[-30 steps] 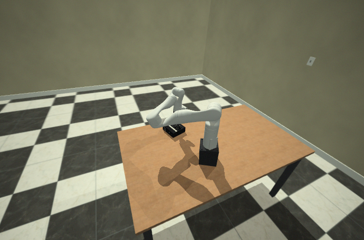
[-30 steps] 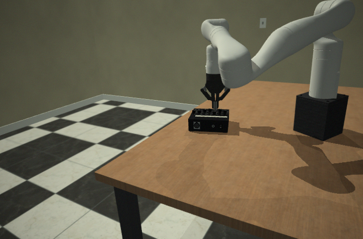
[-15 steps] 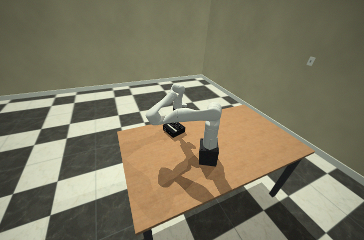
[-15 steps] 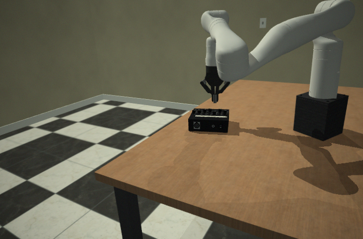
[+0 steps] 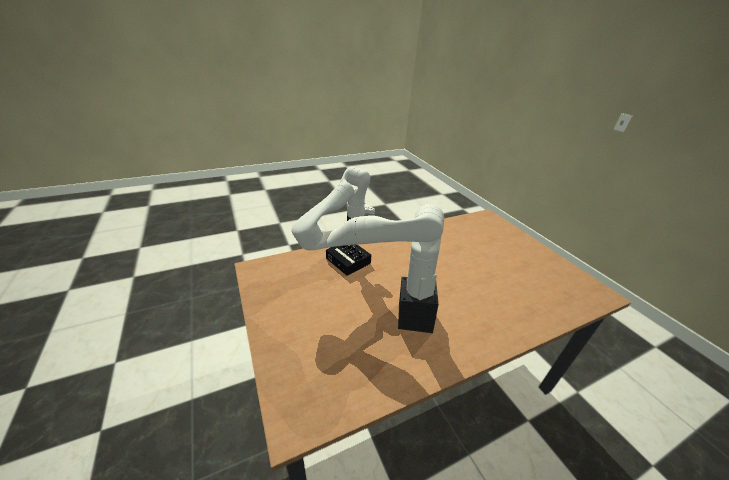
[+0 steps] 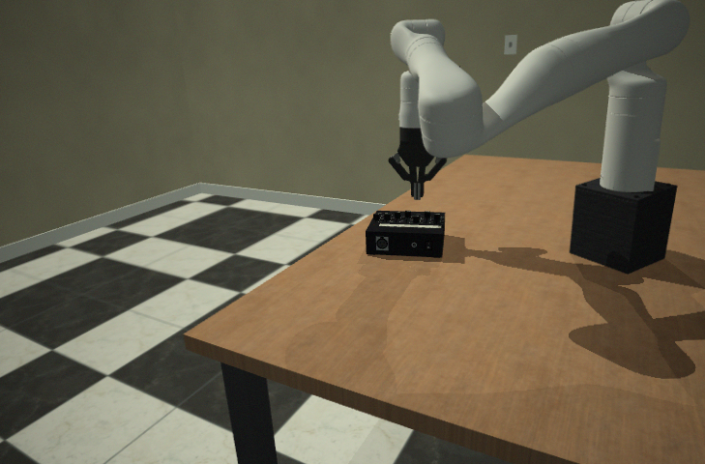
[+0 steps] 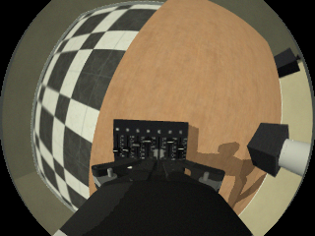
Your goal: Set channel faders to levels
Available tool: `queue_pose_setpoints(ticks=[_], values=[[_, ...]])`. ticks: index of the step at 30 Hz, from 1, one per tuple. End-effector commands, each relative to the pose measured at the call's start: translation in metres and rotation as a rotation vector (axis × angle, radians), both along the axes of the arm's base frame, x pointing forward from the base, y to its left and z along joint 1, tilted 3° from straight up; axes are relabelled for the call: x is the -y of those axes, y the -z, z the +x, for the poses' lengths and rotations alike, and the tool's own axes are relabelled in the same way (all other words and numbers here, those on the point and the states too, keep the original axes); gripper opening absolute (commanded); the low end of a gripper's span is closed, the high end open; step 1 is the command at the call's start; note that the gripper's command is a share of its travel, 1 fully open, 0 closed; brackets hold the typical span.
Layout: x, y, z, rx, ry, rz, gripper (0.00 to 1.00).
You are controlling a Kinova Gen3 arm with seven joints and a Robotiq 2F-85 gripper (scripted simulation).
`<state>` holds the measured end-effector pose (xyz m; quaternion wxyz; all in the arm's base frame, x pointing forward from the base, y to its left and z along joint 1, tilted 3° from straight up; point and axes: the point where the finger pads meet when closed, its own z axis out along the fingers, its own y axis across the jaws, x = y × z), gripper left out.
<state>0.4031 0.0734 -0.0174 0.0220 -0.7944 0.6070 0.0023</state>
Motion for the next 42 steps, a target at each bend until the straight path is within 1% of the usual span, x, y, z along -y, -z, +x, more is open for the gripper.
queue_pose_setpoints(ticks=[1, 10, 21, 27, 33, 35, 42], values=[[-0.0002, -0.0006, 0.0004, 0.001, 0.000, 0.001, 0.00], [-0.0001, -0.0003, 0.0002, -0.001, 0.019, 0.001, 0.00], [0.0003, 0.0007, -0.0005, -0.008, 0.085, 0.001, 0.00], [0.0007, 0.0019, -0.0013, -0.017, 0.163, 0.001, 0.00], [0.0012, 0.0034, -0.0022, -0.028, 0.272, 0.000, 0.00], [0.0012, 0.0034, -0.0022, -0.028, 0.272, 0.000, 0.00], [0.0017, 0.0055, -0.0032, -0.043, 0.438, -0.002, 0.00]])
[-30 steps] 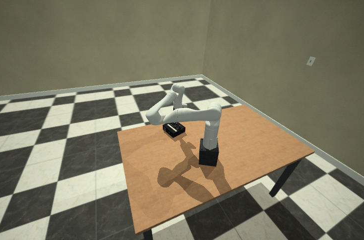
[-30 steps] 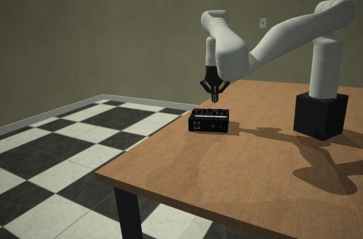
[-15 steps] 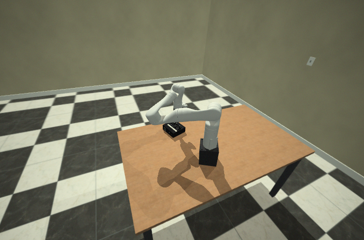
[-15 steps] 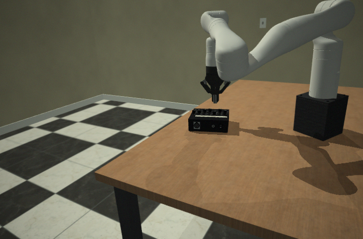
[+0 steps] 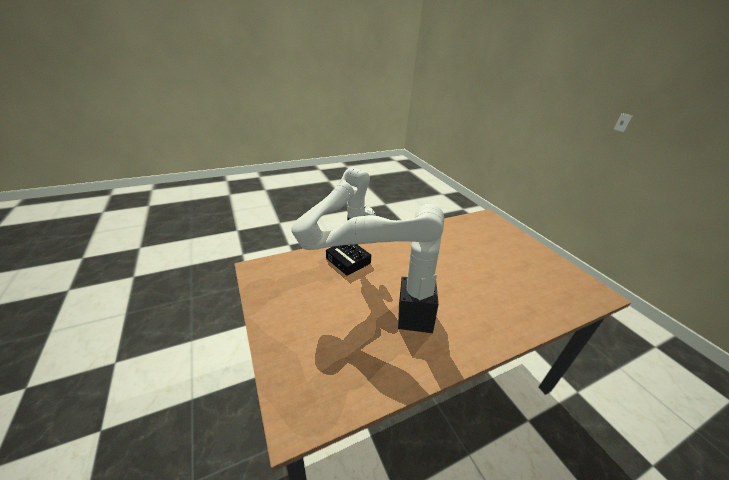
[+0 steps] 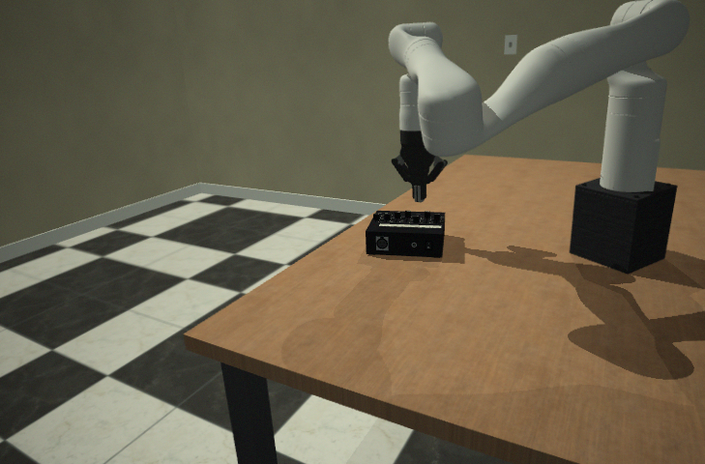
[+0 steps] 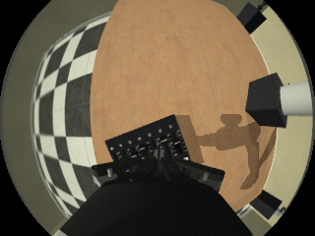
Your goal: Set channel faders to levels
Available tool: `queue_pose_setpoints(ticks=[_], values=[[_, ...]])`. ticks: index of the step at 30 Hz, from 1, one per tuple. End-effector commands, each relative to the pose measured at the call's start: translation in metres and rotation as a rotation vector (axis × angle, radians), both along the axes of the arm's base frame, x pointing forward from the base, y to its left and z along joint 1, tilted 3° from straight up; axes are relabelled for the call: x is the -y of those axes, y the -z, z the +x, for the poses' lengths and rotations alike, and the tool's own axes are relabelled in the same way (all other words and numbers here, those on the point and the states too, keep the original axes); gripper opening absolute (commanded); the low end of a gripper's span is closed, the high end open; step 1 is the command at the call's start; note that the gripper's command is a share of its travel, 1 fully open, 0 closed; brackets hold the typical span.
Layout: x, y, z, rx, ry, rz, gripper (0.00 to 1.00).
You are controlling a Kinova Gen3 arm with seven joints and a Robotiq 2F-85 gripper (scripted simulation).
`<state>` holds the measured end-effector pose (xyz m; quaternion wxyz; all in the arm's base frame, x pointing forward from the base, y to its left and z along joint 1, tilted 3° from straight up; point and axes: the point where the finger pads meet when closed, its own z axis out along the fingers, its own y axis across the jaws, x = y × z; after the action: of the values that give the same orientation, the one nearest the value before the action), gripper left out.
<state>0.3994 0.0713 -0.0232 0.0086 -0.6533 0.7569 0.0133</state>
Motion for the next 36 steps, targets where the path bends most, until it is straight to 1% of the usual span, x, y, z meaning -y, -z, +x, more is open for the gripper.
queue_pose_setpoints(ticks=[1, 8, 10, 25, 27, 36], values=[[-0.0004, 0.0000, 0.0003, -0.004, 0.053, 0.000, 0.00], [0.0000, 0.0022, -0.0003, -0.021, 0.261, -0.005, 0.00], [0.0000, 0.0022, -0.0003, -0.021, 0.261, -0.005, 0.00], [-0.0007, 0.0061, 0.0011, -0.051, 0.803, -0.021, 0.00], [-0.0007, 0.0061, 0.0011, -0.051, 0.803, -0.021, 0.00], [-0.0025, 0.0072, 0.0045, -0.062, 1.161, -0.031, 0.00]])
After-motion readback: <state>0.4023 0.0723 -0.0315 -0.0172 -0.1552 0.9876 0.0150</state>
